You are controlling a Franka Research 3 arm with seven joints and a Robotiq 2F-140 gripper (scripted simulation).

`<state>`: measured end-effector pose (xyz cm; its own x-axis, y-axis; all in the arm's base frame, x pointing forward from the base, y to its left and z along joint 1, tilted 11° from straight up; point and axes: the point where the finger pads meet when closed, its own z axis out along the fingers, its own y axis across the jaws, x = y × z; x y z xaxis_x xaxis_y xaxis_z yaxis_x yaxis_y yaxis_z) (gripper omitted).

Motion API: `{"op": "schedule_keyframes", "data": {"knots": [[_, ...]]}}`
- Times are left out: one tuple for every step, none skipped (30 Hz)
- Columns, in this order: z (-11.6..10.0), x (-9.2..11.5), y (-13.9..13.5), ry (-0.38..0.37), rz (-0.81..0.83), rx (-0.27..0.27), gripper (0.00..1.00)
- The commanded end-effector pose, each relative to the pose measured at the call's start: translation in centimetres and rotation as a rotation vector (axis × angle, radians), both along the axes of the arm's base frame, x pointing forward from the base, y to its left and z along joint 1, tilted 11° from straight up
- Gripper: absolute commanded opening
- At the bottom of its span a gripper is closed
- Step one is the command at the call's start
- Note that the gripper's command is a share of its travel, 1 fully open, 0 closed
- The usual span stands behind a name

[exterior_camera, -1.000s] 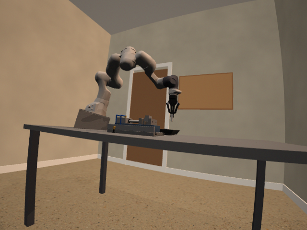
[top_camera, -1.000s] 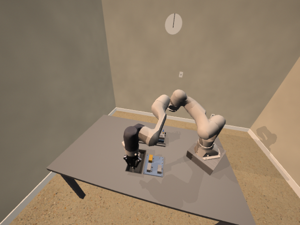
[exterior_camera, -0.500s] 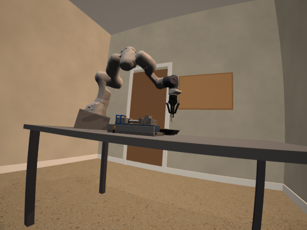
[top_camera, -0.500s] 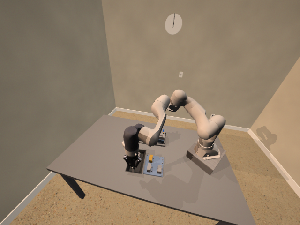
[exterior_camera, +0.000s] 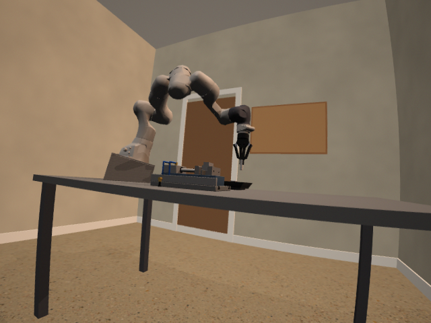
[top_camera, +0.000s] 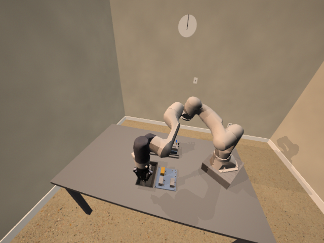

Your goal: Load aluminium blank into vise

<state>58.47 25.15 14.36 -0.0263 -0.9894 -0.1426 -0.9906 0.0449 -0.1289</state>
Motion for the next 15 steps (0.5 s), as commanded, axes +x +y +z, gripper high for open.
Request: {"op": "schedule_keyframes", "data": {"knots": [[0.6,-0.1,-0.1,0.001,-0.005,0.000,0.00],[0.8,-0.1,-0.2,0.001,-0.005,0.000,0.00],[1.0,-0.1,-0.2,0.001,-0.005,0.000,0.00],[1.2,-0.1,-0.2,0.001,-0.005,0.000,0.00],[1.4,-0.2,-0.2,0.001,-0.005,0.000,0.00],[1.7,-0.2,-0.3,0.001,-0.005,0.000,0.00],[1.9,-0.2,-0.3,0.001,-0.005,0.000,0.00],[2.2,-0.3,-0.4,0.001,-0.005,0.000,0.00],[2.4,-0.3,-0.4,0.001,-0.005,0.000,0.00],[2.4,-0.3,-0.4,0.001,-0.005,0.000,0.00],[2.4,-0.3,-0.4,0.001,-0.005,0.000,0.00],[2.7,-0.3,-0.4,0.001,-0.005,0.000,0.00],[3.0,-0.4,-0.5,0.001,-0.005,0.000,0.00],[3.2,-0.4,-0.5,0.001,-0.005,0.000,0.00],[3.5,-0.5,-0.5,0.001,-0.005,0.000,0.00]]}}
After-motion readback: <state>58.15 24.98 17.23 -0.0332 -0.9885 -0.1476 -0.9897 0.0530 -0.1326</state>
